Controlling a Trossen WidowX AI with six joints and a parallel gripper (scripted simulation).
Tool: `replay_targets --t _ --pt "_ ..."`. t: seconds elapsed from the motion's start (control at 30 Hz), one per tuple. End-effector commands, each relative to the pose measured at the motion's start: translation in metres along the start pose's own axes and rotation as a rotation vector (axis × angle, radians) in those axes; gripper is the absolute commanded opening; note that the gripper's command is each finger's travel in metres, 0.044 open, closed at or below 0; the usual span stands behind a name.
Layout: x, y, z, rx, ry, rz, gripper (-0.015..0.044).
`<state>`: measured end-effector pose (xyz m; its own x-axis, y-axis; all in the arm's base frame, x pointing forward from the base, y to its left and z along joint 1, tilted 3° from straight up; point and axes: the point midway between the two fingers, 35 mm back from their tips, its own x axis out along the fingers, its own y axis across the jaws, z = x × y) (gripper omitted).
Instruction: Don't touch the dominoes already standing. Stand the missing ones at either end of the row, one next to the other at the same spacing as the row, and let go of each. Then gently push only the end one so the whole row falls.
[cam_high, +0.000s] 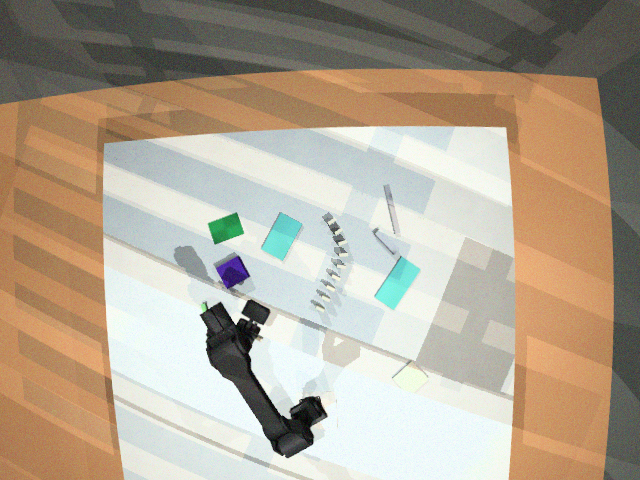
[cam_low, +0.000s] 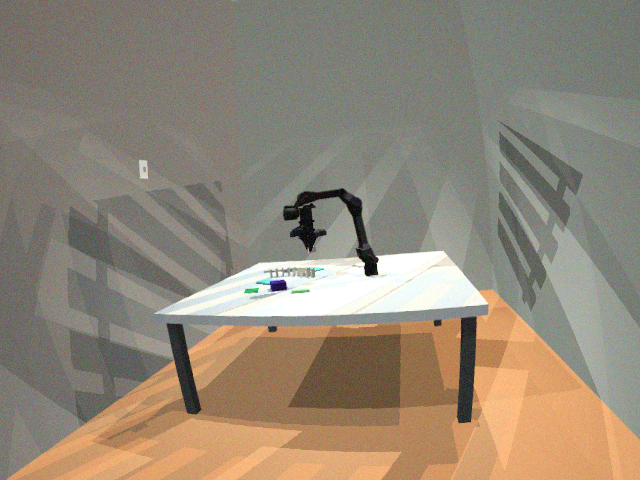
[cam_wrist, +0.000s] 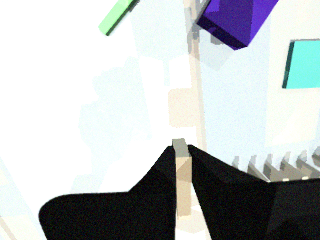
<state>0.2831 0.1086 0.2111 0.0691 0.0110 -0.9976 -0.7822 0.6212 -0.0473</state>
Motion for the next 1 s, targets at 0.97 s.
replay_targets --t 0.97 --pt "0.036 -0.032 0.031 0.179 -0.474 0.043 0.0026"
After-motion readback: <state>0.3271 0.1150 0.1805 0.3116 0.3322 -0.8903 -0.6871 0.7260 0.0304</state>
